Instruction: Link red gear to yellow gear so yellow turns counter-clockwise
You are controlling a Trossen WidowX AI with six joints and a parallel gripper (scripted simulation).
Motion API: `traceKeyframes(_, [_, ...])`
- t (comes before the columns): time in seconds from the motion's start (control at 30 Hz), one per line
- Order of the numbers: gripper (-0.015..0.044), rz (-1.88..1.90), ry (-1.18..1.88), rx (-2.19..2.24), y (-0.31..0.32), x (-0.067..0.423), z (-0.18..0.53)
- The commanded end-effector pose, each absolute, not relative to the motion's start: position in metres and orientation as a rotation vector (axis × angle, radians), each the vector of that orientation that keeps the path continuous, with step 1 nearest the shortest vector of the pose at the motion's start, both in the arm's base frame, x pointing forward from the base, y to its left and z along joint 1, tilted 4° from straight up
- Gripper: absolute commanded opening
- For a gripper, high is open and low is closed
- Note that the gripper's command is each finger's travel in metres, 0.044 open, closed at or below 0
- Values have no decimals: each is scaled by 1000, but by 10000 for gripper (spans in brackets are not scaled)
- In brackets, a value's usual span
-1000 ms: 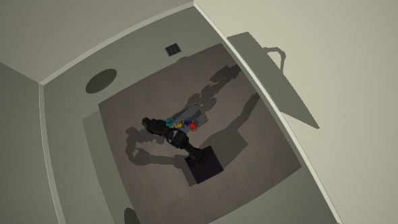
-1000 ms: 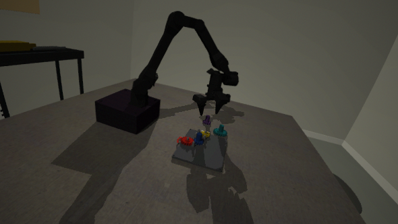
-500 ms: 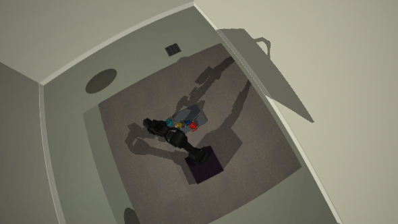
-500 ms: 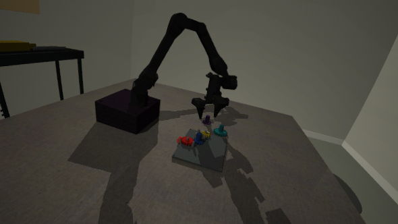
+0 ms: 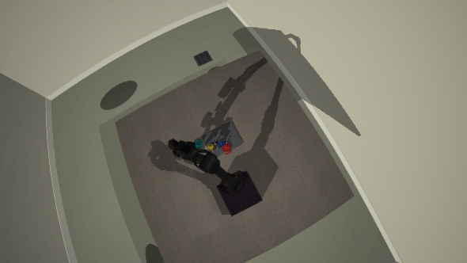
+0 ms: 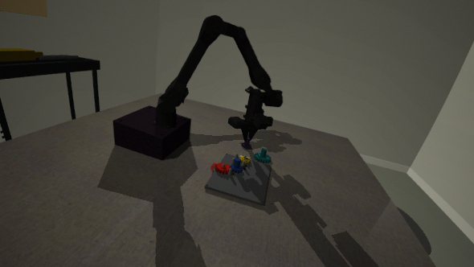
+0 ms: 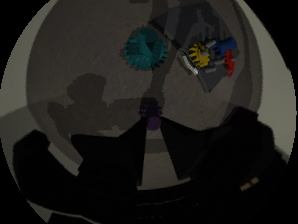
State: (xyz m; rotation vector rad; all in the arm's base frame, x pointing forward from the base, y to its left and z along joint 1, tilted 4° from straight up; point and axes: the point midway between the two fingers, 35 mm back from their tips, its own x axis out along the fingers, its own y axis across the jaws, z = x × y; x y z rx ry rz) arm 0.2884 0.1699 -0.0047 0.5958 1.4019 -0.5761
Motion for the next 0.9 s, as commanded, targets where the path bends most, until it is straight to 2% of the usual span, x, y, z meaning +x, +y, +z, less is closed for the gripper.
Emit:
traceKeyframes(0.0, [46,-577,1401,596,170,289,-5])
traceKeyframes(0.1, [26,-577,1401,596,170,289,-5])
traceKeyframes(0.13, [0,-577,1401,596,170,289,-5])
traceKeyframes(0.87, [0,-570,1403,594,179,292,50])
